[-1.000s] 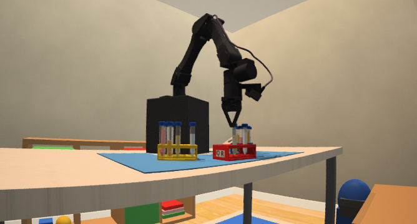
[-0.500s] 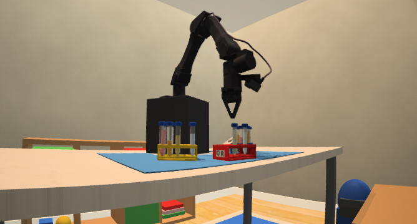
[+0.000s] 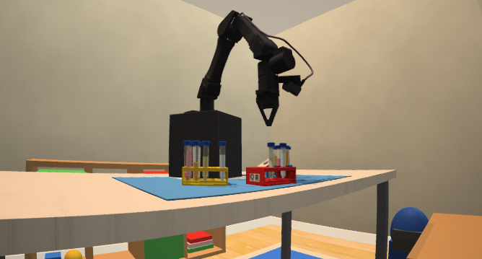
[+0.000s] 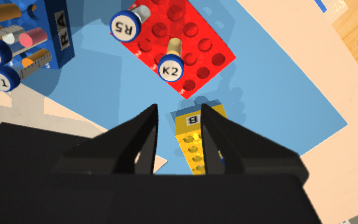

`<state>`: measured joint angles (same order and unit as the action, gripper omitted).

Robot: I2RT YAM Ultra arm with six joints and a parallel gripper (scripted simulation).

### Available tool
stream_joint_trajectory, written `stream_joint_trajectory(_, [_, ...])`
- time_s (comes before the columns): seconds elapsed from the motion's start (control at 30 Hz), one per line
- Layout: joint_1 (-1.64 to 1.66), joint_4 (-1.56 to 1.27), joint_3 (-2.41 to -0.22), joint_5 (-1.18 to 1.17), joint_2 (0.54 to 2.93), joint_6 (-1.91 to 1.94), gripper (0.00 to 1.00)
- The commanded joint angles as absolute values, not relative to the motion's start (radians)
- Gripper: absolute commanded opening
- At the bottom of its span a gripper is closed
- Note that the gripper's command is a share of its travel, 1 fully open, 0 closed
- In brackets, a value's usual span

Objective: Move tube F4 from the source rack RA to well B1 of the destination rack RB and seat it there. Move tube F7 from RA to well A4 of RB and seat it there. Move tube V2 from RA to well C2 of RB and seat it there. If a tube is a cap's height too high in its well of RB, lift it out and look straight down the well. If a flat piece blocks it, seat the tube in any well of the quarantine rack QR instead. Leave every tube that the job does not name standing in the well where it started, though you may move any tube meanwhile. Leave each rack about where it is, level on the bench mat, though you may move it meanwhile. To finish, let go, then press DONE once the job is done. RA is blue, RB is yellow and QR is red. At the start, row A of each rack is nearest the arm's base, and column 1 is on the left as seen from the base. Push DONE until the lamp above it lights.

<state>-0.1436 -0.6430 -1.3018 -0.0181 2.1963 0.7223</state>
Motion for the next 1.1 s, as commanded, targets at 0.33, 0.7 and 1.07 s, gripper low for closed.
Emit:
stream_joint_trajectory(0.33, [-0.126,-0.608,-1.097,-0.014,2.042,0.516,0.30])
stream_joint_trajectory(0.7, [-0.119,-0.531,-0.923,-0.013,1.914,0.247,0.30])
stream_joint_trajectory(1.07, [-0.286,-0.560,-0.987,-0.018,1.980,0.402,0.30])
